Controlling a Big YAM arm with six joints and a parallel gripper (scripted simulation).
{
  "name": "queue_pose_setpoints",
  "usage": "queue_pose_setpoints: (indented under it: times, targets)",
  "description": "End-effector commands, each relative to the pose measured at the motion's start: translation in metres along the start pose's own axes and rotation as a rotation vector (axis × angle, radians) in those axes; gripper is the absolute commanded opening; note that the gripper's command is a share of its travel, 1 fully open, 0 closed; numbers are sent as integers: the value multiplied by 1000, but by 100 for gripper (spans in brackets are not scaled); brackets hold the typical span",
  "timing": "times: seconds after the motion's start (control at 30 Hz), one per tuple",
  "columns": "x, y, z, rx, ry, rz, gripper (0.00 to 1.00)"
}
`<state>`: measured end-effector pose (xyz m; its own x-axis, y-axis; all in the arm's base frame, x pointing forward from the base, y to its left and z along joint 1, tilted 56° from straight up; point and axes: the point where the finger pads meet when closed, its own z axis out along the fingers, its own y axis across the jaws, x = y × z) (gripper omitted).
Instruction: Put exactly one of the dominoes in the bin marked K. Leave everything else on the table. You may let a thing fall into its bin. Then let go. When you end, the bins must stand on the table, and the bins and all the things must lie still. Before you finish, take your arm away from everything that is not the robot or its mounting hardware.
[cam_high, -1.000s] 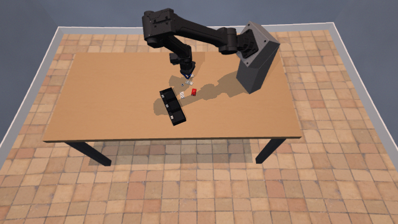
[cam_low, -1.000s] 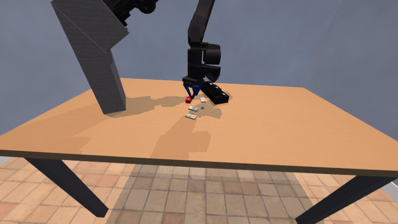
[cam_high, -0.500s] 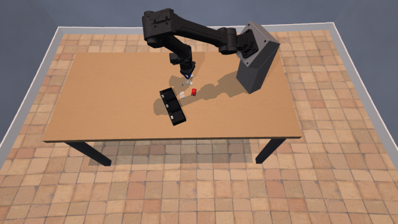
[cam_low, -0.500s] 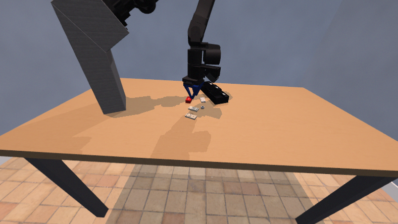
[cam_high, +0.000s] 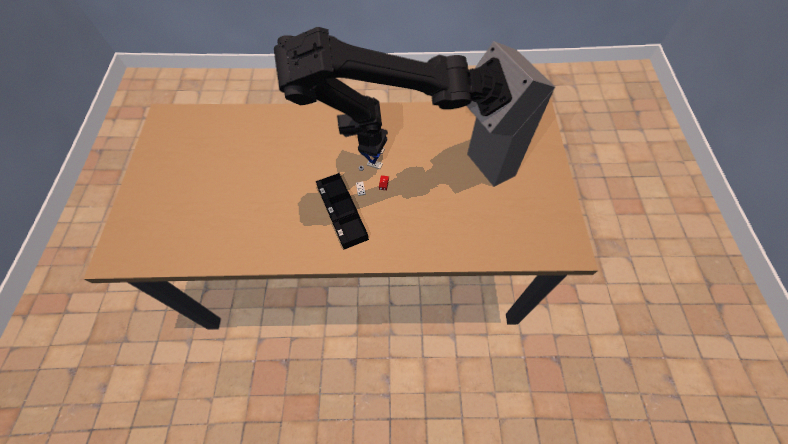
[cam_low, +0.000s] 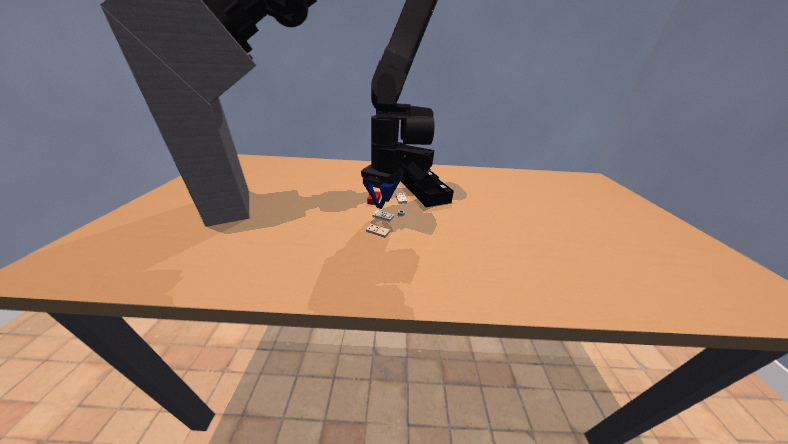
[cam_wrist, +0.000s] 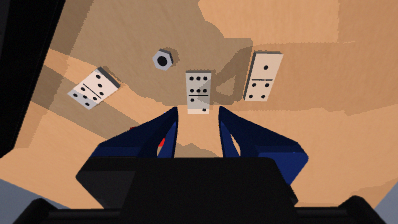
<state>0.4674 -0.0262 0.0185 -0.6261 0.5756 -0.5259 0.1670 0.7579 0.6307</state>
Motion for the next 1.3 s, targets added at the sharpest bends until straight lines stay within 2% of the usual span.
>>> queue_pose_setpoints:
  times: [0.0, 0.1, 0.2, 0.37, 0.5, 0.6, 0.67, 1.0, 1.03, 1.27]
  targets:
    - [-2, 2, 14, -9, -10, 5, 40]
    - [-2, 2, 26, -9, -10, 6, 40]
    - [-8, -5, 26, 0, -21, 16, 40]
    - [-9, 6, 29, -16, -22, 0, 40]
    - [-4, 2, 37, -8, -11, 8, 40]
    - [4, -11, 31, 10, -5, 23, 40]
    - [-1, -3, 30, 1, -9, 8, 40]
    - [0, -3, 30, 1, -9, 8, 40]
    - [0, -3, 30, 1, -9, 8, 21]
    - [0, -3, 29, 1, -9, 8, 21]
